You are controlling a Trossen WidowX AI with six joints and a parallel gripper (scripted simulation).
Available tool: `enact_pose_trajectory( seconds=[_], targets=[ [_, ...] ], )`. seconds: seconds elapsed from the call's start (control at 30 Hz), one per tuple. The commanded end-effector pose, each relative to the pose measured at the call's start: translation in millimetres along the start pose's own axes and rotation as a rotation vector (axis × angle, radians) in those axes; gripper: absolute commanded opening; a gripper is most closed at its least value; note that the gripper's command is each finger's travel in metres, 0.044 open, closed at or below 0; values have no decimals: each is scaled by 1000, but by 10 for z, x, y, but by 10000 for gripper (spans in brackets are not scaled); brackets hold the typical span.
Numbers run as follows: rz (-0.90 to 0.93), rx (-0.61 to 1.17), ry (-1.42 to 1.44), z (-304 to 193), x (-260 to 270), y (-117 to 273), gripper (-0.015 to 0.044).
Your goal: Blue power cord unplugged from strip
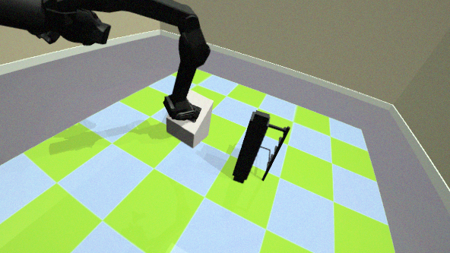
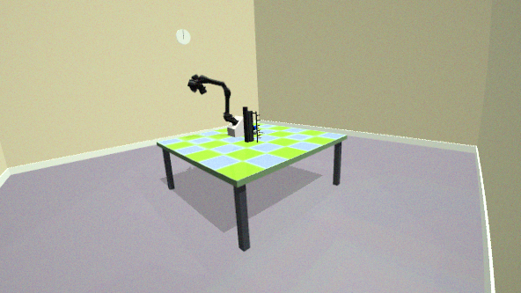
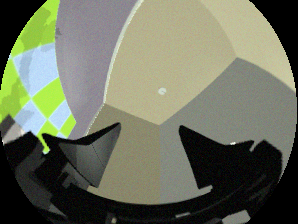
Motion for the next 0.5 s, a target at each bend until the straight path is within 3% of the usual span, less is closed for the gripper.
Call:
enact_pose_trajectory(
  seconds=[0.0,0.27,0.47],
  targets=[
    [2,-2,0,5,3,-1,374],
    [101,-145,21,316,185,-23,164],
    [197,-291,64,629,365,42,160]
  ],
)
Point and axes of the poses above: the point midway between the two fingers, 35 mm back from their tips, its own y axis back along the fingers, its own x axis across the jaws, z = x × y, the point moved 9 cm from there along y, back along the fingers, and after that the axes turned 8 degrees about -y, right-handed, at the moved point
